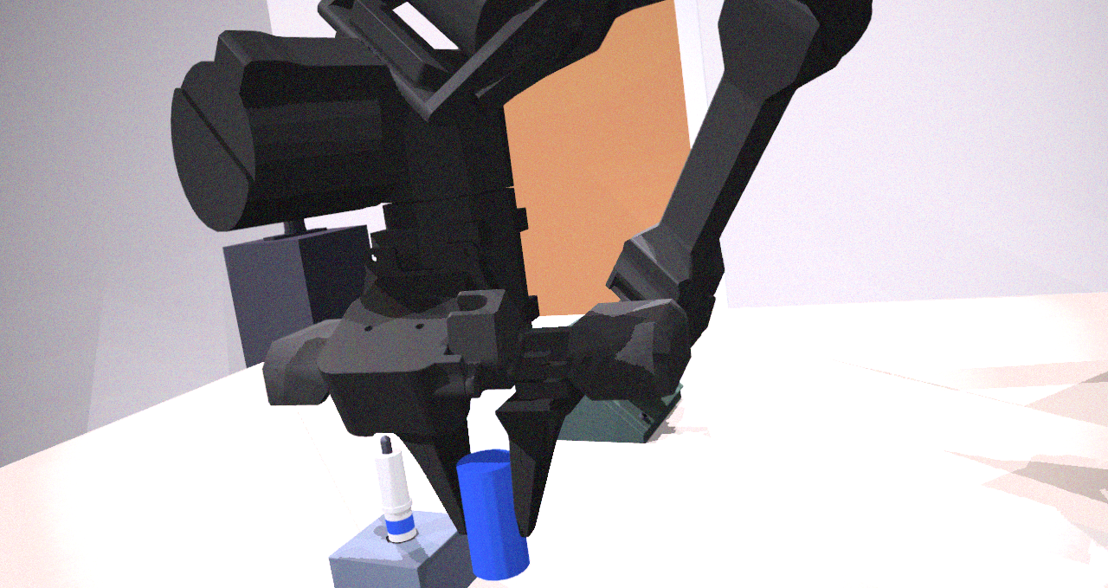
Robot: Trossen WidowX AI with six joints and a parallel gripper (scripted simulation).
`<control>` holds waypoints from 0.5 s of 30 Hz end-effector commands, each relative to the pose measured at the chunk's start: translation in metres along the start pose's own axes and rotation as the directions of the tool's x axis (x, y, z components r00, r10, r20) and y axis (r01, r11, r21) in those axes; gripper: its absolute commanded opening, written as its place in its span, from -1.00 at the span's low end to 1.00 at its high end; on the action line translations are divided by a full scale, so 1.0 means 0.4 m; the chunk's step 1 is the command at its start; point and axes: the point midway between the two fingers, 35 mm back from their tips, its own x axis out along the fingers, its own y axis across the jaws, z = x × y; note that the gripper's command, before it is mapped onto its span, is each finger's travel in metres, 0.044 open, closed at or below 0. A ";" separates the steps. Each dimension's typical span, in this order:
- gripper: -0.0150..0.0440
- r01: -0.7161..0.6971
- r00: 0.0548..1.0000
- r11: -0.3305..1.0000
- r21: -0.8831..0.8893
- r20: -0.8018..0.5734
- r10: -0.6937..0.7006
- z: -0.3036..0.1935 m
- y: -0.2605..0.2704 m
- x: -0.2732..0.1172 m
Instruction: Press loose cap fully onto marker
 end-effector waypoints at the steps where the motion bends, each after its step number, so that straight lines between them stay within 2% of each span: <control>1: -0.49 0.008 1.000 1.000 0.006 -0.002 -0.008 -0.018 -0.037 -0.016; 15: -0.49 0.015 1.000 1.000 0.007 -0.006 -0.015 -0.091 -0.152 -0.074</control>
